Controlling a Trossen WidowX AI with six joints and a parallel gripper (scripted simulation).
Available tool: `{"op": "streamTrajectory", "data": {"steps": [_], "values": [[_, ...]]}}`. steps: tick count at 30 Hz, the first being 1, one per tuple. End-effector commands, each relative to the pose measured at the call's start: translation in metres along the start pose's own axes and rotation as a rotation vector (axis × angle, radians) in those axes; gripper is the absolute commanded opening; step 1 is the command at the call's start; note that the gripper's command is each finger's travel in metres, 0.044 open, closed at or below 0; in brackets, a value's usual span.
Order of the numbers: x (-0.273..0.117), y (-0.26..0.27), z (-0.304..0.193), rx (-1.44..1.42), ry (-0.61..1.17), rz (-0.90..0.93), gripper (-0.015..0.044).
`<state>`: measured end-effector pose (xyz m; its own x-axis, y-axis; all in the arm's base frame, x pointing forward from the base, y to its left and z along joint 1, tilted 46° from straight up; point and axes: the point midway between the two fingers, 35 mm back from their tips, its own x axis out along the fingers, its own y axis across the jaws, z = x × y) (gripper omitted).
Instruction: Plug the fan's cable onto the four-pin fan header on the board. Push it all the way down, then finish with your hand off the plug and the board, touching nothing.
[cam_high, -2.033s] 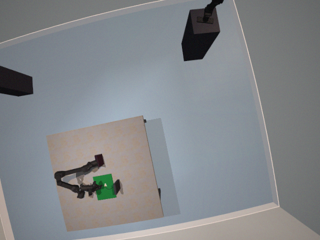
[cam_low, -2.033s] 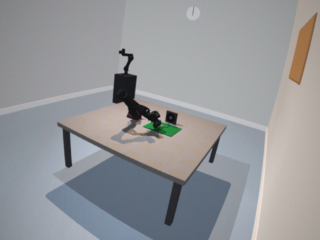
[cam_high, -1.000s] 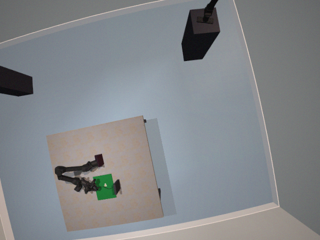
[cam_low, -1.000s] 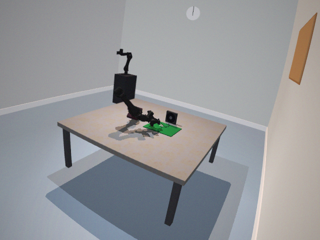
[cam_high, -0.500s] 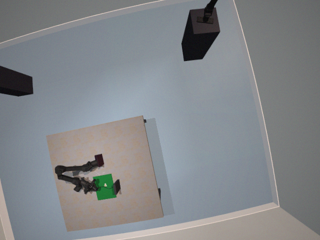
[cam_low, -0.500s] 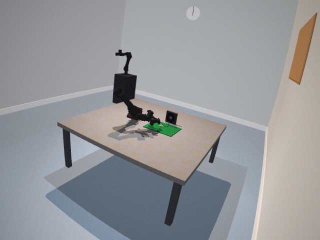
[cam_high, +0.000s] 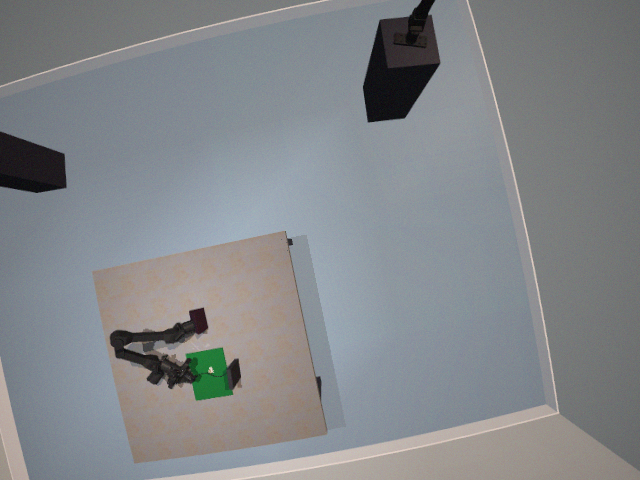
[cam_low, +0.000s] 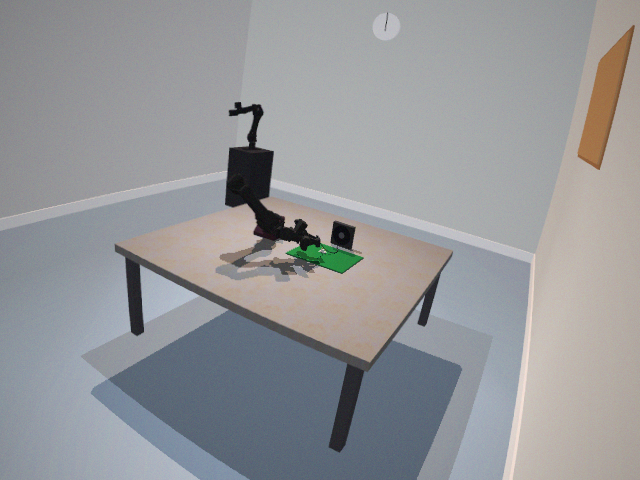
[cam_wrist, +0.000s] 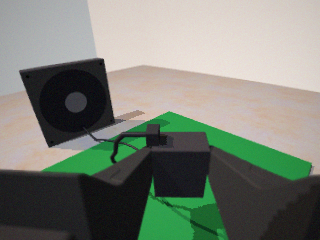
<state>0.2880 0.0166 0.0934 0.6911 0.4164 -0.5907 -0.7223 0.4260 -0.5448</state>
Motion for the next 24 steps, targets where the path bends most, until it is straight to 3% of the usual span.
{"op": "streamTrajectory", "data": {"steps": [1, 24], "values": [[0.000, -0.001, -0.003, 0.000, 0.000, 0.000, 0.0000], [0.004, -0.001, -0.023, -0.002, 0.000, 0.001, 0.0000]]}}
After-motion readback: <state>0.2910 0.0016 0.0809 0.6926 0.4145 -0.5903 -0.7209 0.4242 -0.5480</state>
